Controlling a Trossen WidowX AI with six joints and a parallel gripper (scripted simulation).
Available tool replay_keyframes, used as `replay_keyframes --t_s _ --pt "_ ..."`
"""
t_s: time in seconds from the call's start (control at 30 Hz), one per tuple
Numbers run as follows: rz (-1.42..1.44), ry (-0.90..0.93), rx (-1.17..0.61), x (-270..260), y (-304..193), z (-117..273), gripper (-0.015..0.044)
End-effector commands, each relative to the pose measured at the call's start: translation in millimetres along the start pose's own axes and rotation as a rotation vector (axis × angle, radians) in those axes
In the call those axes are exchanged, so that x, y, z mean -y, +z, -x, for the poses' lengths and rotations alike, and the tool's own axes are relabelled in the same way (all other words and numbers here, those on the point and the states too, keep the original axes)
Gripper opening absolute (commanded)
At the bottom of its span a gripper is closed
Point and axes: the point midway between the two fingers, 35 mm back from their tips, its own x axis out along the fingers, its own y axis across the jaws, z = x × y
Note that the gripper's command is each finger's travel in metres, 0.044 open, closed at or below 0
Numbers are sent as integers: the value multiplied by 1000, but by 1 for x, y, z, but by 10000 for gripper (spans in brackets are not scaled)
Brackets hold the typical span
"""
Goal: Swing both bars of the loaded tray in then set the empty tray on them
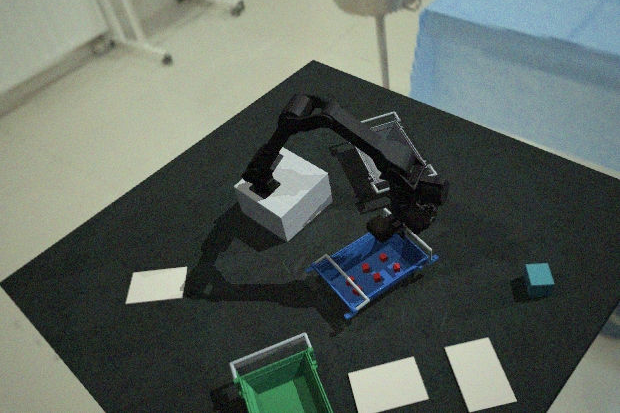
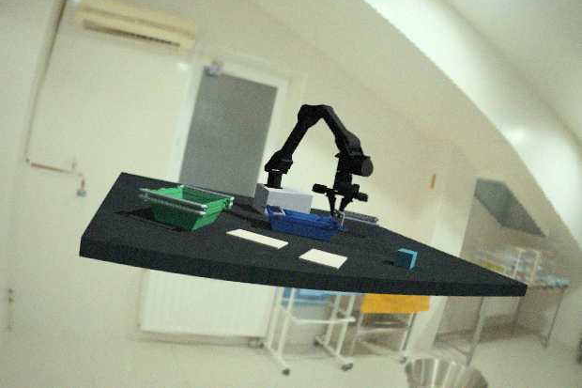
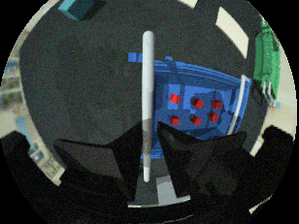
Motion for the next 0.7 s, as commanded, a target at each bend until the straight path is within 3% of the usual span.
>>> replay_keyframes --t_s 0.0,0.2,0.5,0.67 --pt "-3 -14 -5 17 0 -7 85" --pt "-3 -15 -5 32 0 -22 85" --pt "-3 -14 -5 27 -1 20 85" --pt "-1 -21 -4 29 0 15 85"
